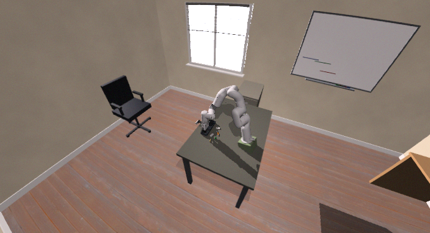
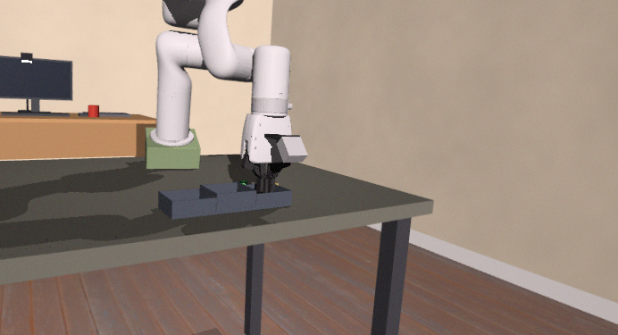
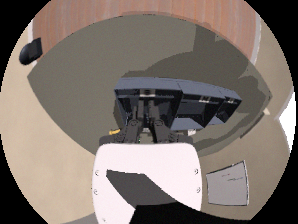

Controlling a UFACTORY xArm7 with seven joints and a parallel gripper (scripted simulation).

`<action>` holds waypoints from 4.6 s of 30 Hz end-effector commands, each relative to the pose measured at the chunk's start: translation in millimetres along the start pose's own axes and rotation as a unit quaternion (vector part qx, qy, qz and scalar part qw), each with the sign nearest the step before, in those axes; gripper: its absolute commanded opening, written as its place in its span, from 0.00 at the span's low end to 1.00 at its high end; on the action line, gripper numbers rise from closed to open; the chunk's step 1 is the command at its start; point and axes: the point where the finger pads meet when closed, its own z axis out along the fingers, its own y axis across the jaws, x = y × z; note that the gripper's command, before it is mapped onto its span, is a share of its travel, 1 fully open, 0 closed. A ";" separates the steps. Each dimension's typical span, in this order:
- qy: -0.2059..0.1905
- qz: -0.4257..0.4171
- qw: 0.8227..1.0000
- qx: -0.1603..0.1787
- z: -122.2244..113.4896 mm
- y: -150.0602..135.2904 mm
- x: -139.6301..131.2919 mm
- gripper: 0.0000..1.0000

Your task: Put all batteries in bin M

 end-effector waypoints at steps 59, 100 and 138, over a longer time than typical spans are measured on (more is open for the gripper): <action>0.002 0.000 1.000 -0.001 -20.2 -0.2 1.6 0.07; 0.002 0.000 1.000 -0.001 -184.7 -0.5 1.3 0.07; -0.009 0.369 0.929 -0.002 -69.5 43.8 -134.9 0.23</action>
